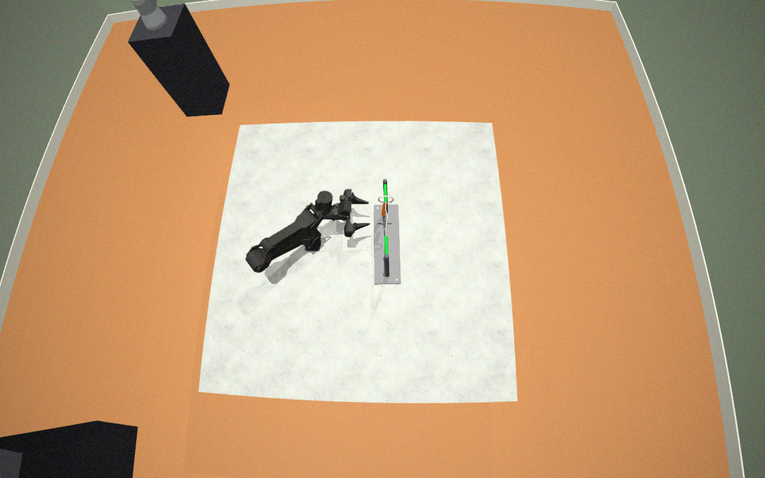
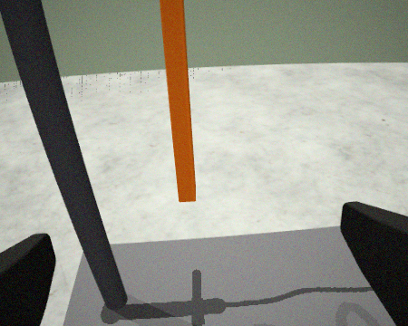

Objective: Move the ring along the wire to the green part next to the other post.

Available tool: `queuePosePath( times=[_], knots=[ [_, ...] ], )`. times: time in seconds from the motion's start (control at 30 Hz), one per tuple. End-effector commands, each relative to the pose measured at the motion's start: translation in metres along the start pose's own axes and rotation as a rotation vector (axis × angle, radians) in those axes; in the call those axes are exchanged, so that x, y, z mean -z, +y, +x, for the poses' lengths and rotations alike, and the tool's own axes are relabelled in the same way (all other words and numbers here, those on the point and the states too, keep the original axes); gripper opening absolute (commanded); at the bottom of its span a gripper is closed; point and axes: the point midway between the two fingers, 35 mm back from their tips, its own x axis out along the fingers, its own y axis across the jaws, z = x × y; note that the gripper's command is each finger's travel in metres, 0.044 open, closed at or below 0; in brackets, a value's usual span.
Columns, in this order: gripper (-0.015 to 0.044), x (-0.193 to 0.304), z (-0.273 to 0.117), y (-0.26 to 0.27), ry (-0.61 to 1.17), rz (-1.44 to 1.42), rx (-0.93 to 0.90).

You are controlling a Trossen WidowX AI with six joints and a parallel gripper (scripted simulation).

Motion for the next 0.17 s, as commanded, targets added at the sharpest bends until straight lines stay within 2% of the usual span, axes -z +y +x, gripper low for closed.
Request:
queuePosePath(
  times=[0.0, 0.13],
  knots=[
    [0.044, 0.0002, -0.0001, -0.0006, 0.0, 0.003, 0.004],
    [0.044, 0.0002, -0.0001, -0.0006, 0.0, 0.003, 0.004]
  ],
)
